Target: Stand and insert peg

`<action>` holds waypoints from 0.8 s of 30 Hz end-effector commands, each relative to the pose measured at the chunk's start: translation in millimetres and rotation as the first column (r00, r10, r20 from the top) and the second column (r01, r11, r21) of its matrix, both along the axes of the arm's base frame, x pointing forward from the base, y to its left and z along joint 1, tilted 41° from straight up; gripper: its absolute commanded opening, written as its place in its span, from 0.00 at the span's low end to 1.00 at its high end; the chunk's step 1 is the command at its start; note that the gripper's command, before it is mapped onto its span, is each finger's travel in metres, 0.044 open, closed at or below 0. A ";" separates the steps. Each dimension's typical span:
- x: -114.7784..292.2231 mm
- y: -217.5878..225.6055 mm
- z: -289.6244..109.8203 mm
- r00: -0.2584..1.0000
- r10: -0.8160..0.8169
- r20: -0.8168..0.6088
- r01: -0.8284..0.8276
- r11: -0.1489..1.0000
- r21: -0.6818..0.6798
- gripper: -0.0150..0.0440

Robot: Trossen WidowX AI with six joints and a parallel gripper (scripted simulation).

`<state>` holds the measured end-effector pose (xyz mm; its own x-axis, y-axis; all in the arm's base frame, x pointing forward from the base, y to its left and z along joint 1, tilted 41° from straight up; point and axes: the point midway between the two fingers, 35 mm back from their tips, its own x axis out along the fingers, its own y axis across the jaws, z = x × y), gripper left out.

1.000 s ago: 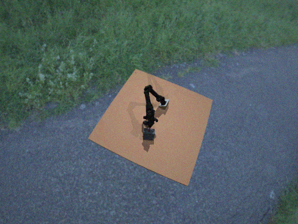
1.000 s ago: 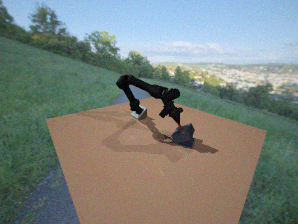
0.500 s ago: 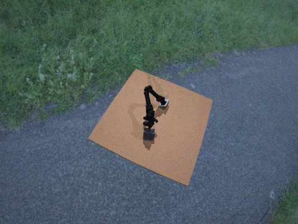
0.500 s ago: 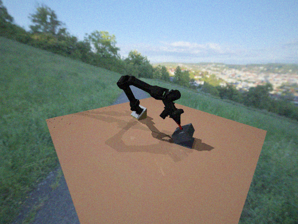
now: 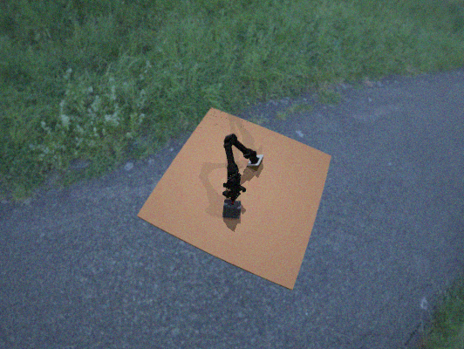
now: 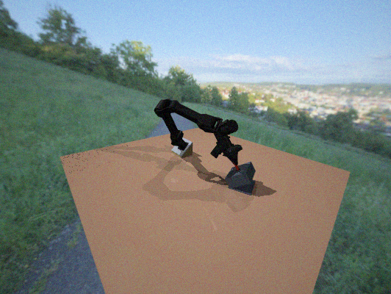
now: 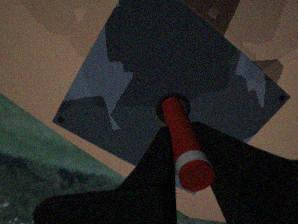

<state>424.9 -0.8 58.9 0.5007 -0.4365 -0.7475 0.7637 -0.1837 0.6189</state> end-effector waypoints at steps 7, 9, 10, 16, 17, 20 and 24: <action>3.6 -2.0 -6.2 1.000 0.006 -0.005 -0.006 1.000 0.002 0.25; 4.0 -2.6 -7.1 1.000 0.006 -0.005 -0.006 1.000 0.002 0.25; 4.2 -2.8 -7.4 1.000 0.006 -0.005 -0.006 1.000 0.002 0.25; 5.0 -3.8 -8.8 1.000 0.006 -0.005 -0.006 1.000 0.002 0.25; 5.1 -3.9 -8.9 1.000 0.006 -0.005 -0.006 1.000 0.002 0.25; 4.3 -4.2 -7.7 1.000 0.000 -0.002 0.000 1.000 -0.001 0.25; 4.3 -4.2 -7.7 1.000 0.000 -0.002 0.000 1.000 -0.001 0.25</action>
<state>429.3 -5.0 51.0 0.4988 -0.4371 -0.7484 0.7653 -0.1832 0.6170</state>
